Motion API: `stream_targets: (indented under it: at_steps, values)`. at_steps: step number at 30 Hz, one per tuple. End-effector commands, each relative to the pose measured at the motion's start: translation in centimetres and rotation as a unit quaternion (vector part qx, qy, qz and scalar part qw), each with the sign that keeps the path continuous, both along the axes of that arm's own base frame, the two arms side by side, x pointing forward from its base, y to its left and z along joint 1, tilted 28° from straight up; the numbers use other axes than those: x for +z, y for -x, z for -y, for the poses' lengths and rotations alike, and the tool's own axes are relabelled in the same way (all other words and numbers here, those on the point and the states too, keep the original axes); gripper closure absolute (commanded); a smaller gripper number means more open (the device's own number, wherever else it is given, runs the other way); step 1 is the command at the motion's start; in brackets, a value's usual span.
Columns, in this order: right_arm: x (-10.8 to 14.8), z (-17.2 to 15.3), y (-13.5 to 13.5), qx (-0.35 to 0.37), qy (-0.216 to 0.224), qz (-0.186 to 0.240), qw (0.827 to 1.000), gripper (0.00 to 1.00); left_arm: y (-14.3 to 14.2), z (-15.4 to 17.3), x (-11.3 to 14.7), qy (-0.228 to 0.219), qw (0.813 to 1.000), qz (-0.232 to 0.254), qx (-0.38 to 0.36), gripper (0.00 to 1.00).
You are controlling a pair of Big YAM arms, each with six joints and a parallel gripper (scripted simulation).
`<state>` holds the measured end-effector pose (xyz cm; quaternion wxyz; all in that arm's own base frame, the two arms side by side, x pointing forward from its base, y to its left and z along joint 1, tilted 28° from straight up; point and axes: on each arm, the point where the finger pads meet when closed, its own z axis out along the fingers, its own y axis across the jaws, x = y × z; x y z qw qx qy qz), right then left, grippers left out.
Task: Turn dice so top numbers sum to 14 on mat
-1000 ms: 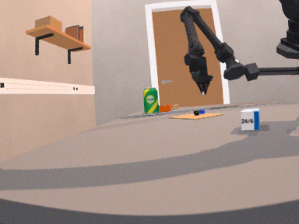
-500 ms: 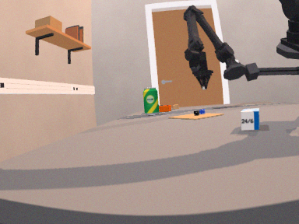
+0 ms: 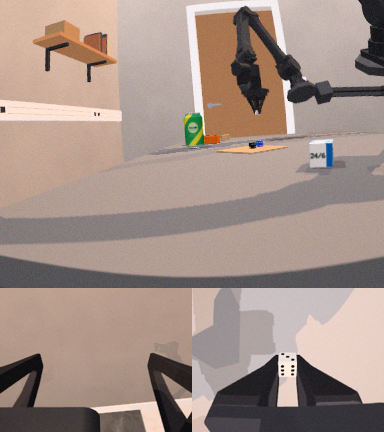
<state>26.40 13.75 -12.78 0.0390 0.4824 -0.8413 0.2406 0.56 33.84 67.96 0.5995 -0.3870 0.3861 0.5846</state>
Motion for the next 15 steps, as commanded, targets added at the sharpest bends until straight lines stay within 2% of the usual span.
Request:
stream_targets:
  at_steps: [1, 3, 5, 15]
  values:
    - [-1.0, -4.2, -2.7, 0.004, -0.006, 0.007, 1.0, 0.89, 0.3, 1.7, 1.7, -0.027, 1.0, -0.006, 0.005, 0.0]
    - [-1.0, -4.2, -2.7, 0.004, -0.006, 0.007, 1.0, 0.89, 0.3, 1.7, 1.7, -0.027, 1.0, -0.006, 0.005, 0.0]
    - [-1.7, -6.5, -4.1, 0.006, -0.007, 0.006, 1.0, 0.89, 0.3, 1.7, 1.7, -0.027, 1.0, -0.006, 0.005, 0.0]
    - [-7.0, -21.6, -10.2, 0.018, -0.011, 0.002, 1.0, 0.89, 0.3, 1.7, 1.7, -0.027, 1.0, -0.006, 0.005, 0.0]
